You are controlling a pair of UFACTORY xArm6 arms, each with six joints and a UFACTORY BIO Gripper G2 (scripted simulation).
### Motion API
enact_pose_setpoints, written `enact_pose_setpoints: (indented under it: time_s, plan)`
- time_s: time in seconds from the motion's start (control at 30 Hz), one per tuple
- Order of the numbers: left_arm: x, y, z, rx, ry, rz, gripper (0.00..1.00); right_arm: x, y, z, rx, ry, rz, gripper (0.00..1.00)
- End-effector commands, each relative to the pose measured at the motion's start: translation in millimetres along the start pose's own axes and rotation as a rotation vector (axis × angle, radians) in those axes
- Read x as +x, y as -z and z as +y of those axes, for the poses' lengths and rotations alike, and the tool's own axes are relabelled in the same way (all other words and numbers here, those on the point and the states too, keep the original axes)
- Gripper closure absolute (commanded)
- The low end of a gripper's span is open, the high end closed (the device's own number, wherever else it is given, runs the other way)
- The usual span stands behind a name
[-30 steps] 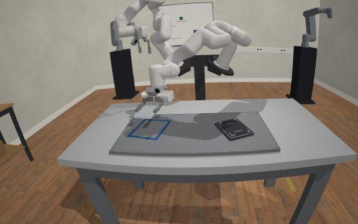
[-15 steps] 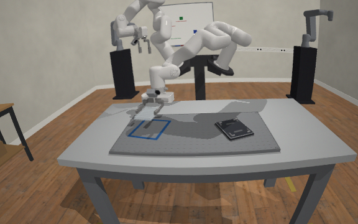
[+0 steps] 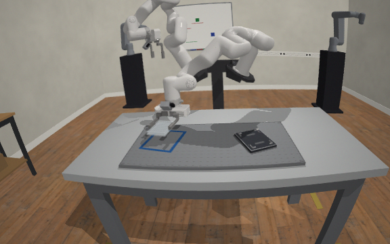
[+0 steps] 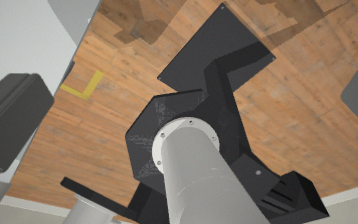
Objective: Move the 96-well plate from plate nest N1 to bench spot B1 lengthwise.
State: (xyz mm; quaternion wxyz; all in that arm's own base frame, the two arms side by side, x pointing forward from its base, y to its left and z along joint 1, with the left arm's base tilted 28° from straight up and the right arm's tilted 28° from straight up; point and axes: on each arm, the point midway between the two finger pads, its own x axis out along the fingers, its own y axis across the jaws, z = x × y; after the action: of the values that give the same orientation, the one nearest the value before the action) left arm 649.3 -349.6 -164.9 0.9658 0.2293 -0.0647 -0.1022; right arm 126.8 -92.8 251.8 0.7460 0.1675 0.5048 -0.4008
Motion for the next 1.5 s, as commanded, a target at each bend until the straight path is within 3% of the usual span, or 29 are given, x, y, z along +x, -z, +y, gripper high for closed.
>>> enact_pose_setpoints:
  time_s: [0.0,0.67,1.47]
  plan:
    - [2.0,6.2,-1,-0.002,-0.001,-0.004,1.00,-0.6,-0.7,0,0.000,-0.001,-0.002,0.00]
    - [2.2,35.9,-1,-0.002,-0.001,-0.004,1.00,-0.6,-0.7,0,0.000,-0.001,-0.002,0.00]
    - [2.1,35.9,-1,-0.002,-0.001,-0.004,1.00,-0.6,-0.7,0,0.000,-0.001,-0.002,0.00]
